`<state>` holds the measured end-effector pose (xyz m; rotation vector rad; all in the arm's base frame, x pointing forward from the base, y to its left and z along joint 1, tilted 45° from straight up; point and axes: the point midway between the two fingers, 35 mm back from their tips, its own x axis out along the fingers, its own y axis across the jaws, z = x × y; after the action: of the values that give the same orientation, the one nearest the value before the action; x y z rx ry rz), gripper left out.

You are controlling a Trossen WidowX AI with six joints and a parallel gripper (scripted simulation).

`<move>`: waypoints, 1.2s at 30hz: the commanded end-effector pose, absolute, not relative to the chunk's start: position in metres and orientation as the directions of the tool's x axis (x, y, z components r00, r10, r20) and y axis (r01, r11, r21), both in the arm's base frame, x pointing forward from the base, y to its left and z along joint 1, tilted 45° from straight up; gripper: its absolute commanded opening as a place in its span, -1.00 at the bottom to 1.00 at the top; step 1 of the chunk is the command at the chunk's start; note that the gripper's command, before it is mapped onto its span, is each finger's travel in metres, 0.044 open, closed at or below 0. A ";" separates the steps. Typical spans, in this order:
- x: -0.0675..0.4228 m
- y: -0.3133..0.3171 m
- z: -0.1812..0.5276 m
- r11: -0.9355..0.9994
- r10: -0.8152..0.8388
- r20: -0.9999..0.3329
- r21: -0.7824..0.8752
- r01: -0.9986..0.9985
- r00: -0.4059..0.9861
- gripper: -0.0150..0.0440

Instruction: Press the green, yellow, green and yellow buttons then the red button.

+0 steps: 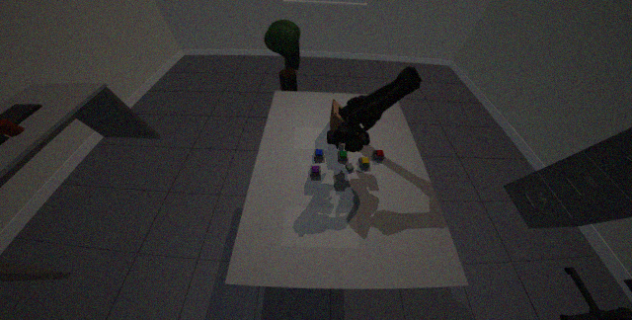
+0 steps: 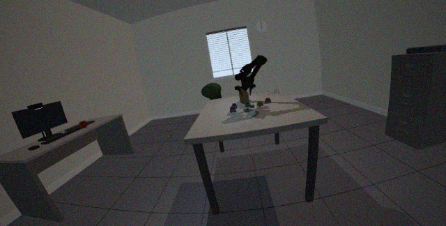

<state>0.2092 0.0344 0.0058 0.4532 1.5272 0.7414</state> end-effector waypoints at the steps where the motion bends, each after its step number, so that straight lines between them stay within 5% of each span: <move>1: 0.198 0.057 -0.014 0.700 0.688 -0.714 0.700 -0.139 -0.129 0.24; 9: 0.198 0.057 -0.014 0.700 0.688 -0.714 0.700 -0.139 -0.129 -0.42; 36: 0.194 0.076 -0.034 0.700 0.689 -0.713 0.701 -0.139 -0.129 -0.42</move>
<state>0.1966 0.0723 -0.0308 0.4606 1.5426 0.7539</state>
